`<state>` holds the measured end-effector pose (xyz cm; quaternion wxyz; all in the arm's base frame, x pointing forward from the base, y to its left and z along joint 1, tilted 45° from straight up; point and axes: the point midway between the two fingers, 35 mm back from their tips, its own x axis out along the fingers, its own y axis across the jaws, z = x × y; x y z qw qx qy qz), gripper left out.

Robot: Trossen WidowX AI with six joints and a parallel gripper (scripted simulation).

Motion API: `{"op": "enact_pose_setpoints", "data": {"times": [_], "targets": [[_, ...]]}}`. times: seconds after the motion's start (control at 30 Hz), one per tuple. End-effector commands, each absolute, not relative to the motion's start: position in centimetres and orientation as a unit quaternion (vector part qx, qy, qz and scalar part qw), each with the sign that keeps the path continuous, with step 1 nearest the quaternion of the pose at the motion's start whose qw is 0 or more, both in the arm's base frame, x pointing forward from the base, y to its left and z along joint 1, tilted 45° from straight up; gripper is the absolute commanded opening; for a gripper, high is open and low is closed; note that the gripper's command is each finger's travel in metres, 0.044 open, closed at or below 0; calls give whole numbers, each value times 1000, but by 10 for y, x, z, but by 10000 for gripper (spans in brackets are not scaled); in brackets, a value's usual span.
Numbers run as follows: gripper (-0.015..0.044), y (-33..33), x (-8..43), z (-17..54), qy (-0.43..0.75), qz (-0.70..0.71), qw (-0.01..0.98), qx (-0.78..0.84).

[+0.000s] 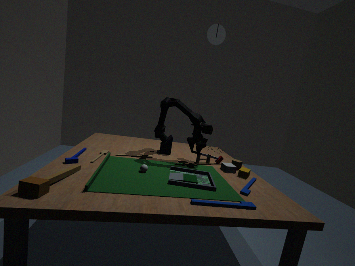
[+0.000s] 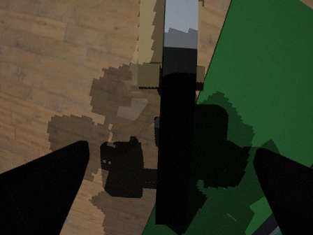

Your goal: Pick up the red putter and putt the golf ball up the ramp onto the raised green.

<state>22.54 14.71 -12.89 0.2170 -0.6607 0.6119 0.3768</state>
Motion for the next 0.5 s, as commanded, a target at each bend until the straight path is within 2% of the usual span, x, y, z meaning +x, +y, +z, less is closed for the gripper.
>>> {"op": "enact_pose_setpoints", "data": {"times": [0.0,0.47], "targets": [[440,142,224,-132,613,377,213,-661],[440,128,224,-146,613,377,213,-662]]}}
